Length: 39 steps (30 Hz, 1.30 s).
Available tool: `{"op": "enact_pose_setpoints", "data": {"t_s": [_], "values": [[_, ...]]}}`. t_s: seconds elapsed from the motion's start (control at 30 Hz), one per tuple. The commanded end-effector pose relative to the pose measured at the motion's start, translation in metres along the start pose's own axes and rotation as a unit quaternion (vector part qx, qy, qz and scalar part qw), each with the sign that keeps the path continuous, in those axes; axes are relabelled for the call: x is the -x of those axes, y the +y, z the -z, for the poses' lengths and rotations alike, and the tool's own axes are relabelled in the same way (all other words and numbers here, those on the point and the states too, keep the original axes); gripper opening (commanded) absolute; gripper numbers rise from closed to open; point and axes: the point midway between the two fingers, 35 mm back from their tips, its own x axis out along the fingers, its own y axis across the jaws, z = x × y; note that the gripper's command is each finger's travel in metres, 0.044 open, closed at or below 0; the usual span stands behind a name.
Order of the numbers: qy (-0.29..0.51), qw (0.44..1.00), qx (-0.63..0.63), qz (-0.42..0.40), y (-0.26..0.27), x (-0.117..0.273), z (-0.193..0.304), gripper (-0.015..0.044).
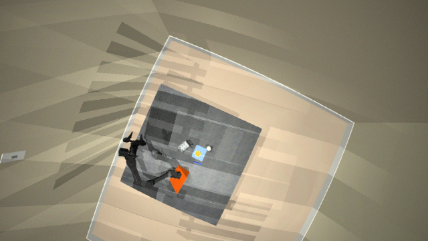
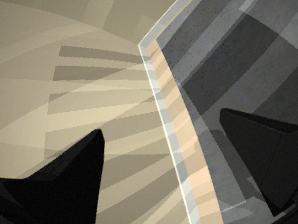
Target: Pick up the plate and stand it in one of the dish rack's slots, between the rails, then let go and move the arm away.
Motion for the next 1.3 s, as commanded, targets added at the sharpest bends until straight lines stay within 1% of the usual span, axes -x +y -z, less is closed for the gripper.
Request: {"op": "enact_pose_setpoints", "data": {"t_s": [0.0,0.17,0.57,0.83,1.03,1.27], "values": [[-0.025,0.999,0.034,0.034,-0.019,-0.015,-0.017,0.0400],[-0.052,0.995,0.059,0.058,-0.032,-0.024,-0.037,0.0400],[-0.079,0.983,0.104,0.127,-0.072,-0.044,-0.076,0.0400],[-0.107,0.965,0.111,0.211,-0.121,-0.055,-0.122,0.0400],[-0.099,0.943,0.156,0.277,-0.155,-0.058,-0.150,0.0400],[-0.067,0.904,0.209,0.366,-0.203,-0.053,-0.190,0.0400]]}}
